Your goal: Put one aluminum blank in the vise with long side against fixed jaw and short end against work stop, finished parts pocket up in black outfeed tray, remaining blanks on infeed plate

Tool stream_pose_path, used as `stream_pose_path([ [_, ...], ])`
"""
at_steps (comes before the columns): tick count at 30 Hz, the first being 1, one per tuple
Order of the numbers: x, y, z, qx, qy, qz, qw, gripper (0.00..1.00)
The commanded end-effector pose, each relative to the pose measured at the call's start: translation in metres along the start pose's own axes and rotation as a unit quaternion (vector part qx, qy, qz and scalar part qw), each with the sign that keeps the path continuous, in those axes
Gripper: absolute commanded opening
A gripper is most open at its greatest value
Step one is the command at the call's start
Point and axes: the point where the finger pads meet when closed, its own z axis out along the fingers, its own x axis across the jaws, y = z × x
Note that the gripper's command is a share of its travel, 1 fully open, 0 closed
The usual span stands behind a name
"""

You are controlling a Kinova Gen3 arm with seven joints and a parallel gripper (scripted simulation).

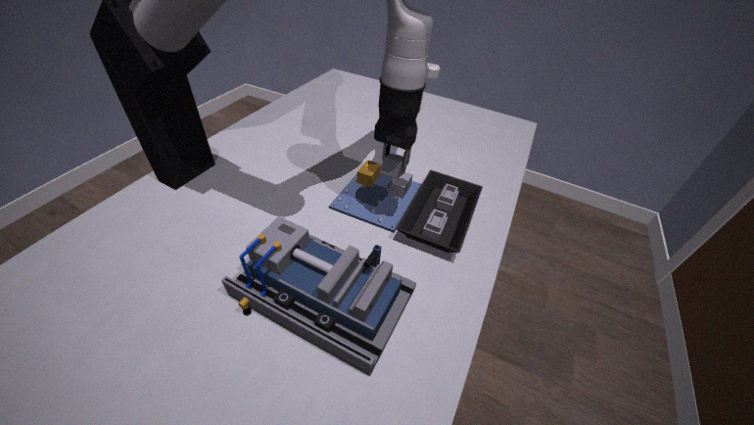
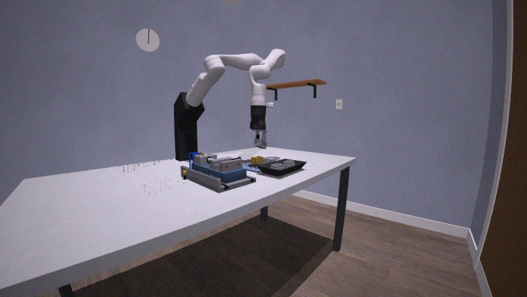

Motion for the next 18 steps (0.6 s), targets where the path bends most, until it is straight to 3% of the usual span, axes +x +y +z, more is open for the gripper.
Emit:
stream_pose_path([
  [1, -0.001, 0.002, 0.004, -0.001, 0.000, -0.002, 1.000, 0.00],
  [13, -0.002, 0.003, 0.009, 0.008, 0.009, -0.003, 1.000, 0.00],
  [18, 0.001, 0.002, 0.021, 0.008, 0.010, -0.005, 1.000, 0.00],
])
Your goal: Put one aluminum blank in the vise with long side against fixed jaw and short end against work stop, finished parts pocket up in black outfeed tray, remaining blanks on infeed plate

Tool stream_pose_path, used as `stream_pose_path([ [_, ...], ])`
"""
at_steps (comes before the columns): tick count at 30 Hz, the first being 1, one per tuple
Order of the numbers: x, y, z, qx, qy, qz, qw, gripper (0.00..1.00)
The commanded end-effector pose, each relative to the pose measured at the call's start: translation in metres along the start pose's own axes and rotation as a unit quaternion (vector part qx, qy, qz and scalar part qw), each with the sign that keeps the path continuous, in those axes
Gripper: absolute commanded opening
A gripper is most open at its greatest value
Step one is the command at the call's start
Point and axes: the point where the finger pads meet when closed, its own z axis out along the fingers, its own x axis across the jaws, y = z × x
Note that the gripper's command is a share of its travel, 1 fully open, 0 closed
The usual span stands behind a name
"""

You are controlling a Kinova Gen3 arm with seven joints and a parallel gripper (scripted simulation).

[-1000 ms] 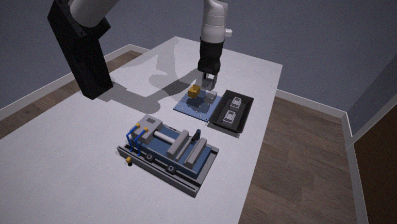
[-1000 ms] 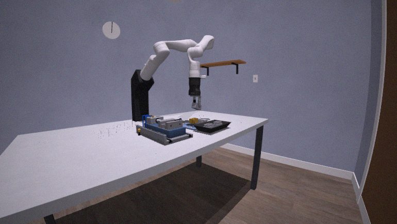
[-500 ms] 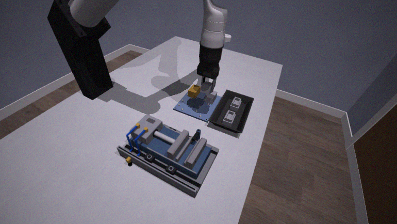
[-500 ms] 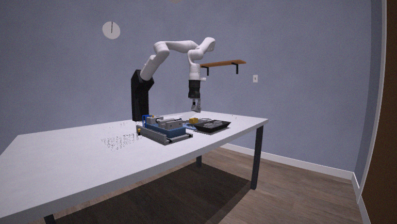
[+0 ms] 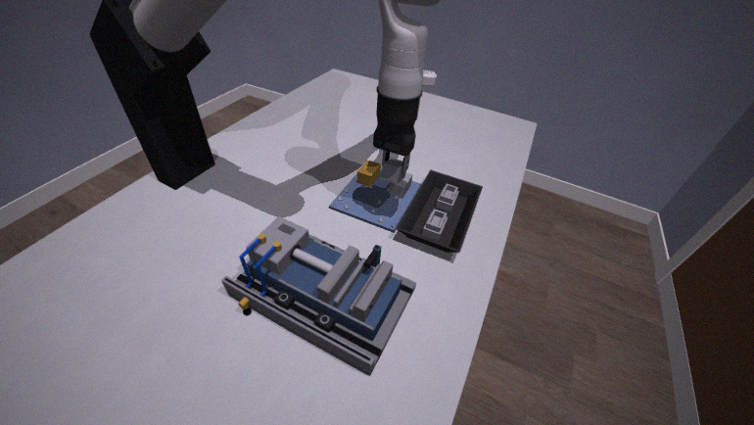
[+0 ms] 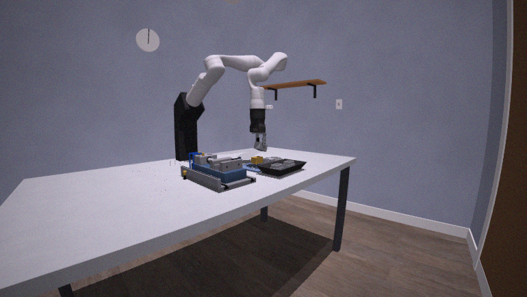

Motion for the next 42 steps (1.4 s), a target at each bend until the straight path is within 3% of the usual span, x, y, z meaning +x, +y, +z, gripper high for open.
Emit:
stream_pose_path([
  [1, 0.001, 0.004, 0.010, -0.004, 0.000, -0.002, 1.000, 0.00],
  [26, 0.000, 0.004, 0.058, -0.003, 0.000, -0.002, 1.000, 0.00],
  [42, 0.000, 0.002, 0.069, -0.002, 0.000, -0.003, 1.000, 0.00],
])
